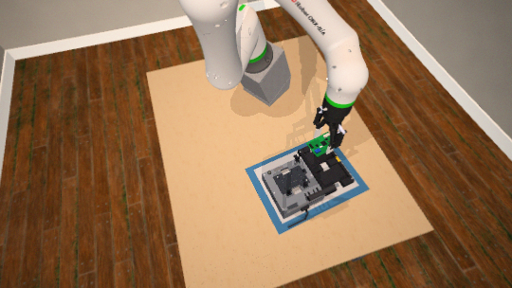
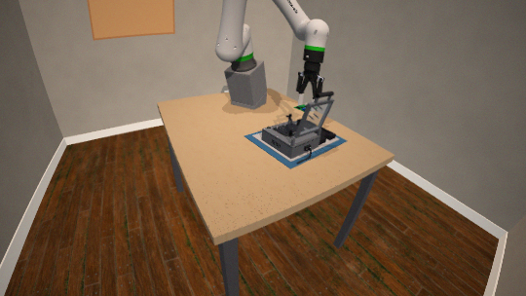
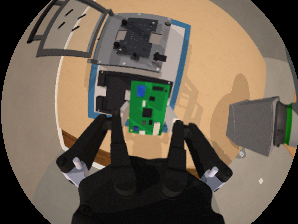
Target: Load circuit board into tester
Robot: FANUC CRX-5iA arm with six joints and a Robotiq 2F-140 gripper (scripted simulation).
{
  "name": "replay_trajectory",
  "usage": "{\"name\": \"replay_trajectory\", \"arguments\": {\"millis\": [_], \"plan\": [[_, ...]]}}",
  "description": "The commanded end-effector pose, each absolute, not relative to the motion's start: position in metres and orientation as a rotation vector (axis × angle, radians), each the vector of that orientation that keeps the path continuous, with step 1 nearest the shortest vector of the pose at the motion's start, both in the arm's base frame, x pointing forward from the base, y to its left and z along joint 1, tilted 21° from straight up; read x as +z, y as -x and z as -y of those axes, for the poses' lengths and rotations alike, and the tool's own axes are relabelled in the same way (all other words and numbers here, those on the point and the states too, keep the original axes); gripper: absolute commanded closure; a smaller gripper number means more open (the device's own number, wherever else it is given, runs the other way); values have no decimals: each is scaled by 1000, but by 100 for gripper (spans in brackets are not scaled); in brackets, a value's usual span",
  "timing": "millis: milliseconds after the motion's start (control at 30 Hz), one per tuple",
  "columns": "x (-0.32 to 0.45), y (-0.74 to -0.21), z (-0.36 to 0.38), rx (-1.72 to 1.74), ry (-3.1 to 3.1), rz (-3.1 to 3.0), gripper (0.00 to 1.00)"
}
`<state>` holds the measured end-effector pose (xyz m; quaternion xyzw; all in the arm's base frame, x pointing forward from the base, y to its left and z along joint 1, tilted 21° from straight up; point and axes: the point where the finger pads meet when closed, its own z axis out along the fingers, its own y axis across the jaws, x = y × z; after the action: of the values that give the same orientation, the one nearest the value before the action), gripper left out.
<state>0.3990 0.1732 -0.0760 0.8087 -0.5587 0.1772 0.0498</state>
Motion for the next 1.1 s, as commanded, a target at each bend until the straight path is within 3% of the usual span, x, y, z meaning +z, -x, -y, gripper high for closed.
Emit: {"name": "replay_trajectory", "arguments": {"millis": [0,1067], "plan": [[-76,-399,-173,544,-2446,1734,54],[-76,-399,-173,549,-2403,1809,54]]}}
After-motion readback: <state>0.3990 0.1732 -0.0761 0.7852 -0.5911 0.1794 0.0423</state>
